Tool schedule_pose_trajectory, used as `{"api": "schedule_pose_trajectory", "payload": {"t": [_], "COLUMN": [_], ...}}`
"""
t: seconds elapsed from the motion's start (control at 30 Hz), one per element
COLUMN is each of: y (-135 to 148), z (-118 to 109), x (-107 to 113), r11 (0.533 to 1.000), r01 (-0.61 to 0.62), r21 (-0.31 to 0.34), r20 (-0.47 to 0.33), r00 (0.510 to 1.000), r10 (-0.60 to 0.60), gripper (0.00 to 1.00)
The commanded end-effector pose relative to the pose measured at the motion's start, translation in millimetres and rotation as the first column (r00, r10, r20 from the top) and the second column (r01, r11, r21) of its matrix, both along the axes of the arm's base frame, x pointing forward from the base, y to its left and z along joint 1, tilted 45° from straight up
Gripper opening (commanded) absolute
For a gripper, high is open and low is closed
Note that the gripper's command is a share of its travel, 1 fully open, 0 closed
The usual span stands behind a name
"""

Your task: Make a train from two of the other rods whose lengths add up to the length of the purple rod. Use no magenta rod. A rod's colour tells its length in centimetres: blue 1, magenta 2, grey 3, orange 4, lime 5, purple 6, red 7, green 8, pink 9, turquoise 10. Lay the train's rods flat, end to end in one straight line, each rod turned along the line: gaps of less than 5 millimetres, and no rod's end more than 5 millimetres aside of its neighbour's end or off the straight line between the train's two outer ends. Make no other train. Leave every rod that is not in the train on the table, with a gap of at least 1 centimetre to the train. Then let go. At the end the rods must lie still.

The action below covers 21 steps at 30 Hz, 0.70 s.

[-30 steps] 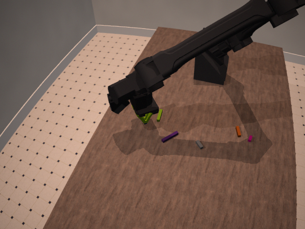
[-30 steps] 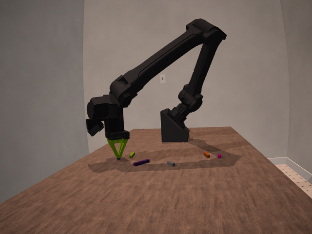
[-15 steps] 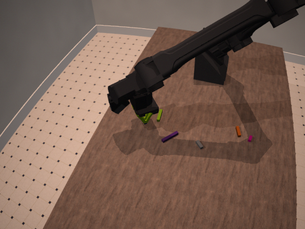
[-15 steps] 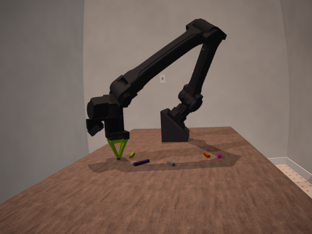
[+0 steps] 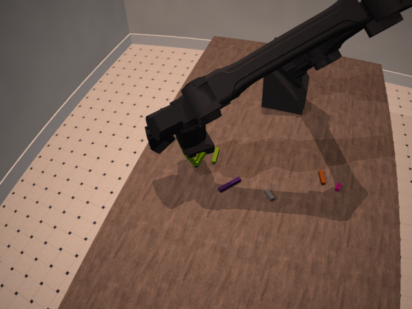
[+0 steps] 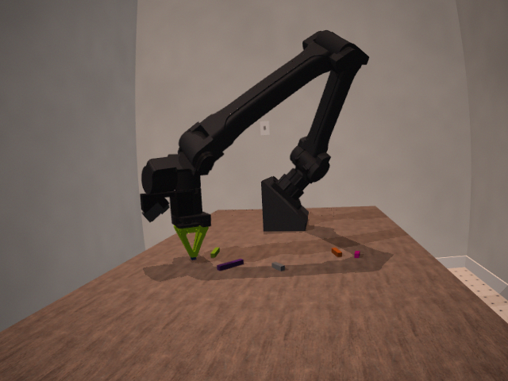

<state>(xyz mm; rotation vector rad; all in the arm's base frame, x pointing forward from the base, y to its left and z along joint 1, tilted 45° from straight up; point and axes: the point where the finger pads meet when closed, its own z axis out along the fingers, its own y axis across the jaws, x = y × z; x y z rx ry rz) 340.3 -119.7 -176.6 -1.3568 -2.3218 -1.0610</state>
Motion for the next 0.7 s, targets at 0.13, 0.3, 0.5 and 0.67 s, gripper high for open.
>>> {"api": "schedule_pose_trajectory", "payload": {"t": [0.13, 0.3, 0.5, 0.67], "y": [-47, -75, -80, -82], "z": [33, 61, 65, 69], "x": [12, 6, -1, -12], "r11": [0.999, 0.999, 1.0, 1.0], "r01": [0.014, 0.014, -0.002, 0.014], "r21": [-0.038, -0.043, -0.021, -0.007], "r20": [0.046, 0.047, 0.023, 0.011], "r00": [0.999, 0.999, 1.0, 1.0], "r10": [-0.012, -0.012, 0.003, -0.014], "gripper": [0.05, 0.05, 0.05, 0.05]}}
